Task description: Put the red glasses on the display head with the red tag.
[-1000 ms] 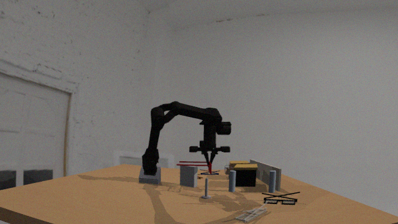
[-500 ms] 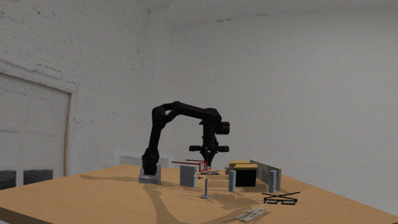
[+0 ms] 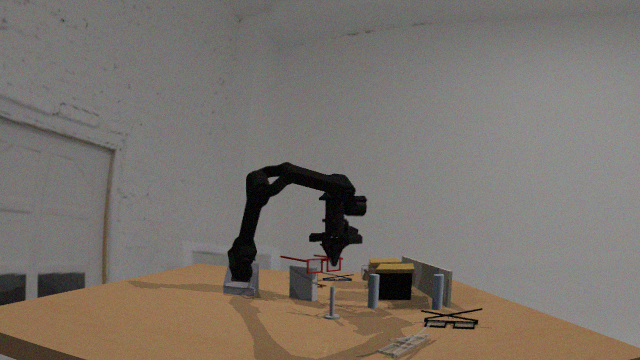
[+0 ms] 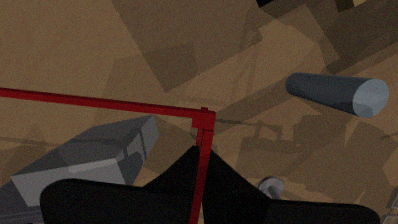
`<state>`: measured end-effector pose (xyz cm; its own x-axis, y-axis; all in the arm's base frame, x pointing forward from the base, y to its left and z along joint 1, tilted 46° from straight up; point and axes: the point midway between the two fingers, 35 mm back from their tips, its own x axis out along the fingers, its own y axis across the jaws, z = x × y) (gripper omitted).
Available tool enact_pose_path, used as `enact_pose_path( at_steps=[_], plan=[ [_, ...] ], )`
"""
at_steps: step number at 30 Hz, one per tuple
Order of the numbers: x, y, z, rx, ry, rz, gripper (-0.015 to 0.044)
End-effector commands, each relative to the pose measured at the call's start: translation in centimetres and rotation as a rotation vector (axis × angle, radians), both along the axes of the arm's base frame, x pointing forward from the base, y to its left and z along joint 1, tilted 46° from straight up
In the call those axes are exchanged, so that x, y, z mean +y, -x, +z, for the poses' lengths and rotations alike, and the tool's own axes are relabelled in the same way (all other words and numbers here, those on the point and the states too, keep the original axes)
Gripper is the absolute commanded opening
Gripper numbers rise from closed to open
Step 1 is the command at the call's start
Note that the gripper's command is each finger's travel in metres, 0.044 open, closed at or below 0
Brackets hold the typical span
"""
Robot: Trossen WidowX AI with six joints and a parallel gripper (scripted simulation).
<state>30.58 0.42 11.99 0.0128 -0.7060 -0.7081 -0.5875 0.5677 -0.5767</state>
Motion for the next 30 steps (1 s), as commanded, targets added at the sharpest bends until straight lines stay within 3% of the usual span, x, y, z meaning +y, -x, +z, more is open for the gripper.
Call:
enact_pose_path(
  at_steps=[1, 30],
  plan=[
    [0.5, 0.2, -0.6, -0.084, -0.005, -0.091, 0.0000],
    [3.3, 1.2, -3.0, -0.719, -0.015, -0.733, 0.0000]
  ],
)
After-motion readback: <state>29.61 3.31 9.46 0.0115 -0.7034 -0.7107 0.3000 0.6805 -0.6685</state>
